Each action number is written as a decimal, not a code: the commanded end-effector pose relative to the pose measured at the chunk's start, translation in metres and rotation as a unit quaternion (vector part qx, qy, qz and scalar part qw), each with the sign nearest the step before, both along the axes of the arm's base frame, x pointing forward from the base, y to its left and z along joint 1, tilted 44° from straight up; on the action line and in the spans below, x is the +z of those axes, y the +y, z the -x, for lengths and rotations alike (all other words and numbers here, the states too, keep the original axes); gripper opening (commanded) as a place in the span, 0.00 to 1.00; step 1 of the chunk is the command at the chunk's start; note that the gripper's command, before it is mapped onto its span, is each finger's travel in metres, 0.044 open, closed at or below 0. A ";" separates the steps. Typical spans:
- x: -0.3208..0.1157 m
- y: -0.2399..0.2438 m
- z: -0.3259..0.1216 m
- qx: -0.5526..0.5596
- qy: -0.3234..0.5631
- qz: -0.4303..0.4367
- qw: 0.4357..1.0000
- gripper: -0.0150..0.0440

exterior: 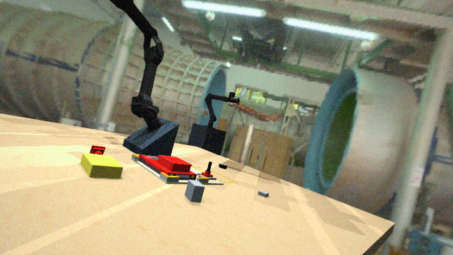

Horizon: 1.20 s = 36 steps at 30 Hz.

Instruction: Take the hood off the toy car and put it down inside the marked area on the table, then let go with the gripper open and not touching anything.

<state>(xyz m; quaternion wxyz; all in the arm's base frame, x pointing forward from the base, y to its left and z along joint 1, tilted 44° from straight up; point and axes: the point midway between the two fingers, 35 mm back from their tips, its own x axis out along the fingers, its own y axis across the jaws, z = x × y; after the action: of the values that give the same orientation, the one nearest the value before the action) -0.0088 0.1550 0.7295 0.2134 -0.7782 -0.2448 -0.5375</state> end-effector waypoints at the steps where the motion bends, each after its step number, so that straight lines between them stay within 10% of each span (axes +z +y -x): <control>1: 0.002 -0.049 -0.013 0.048 0.020 -0.076 0.996 1.00; 17: -0.022 -0.226 -0.106 0.237 0.087 -0.349 0.902 1.00; 36: -0.169 -0.331 -0.294 0.354 0.161 -0.671 0.632 1.00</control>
<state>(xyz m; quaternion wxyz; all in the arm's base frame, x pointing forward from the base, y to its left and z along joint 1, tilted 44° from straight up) 0.2445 -0.1633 0.6016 0.8511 -0.3975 -0.0898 -0.3309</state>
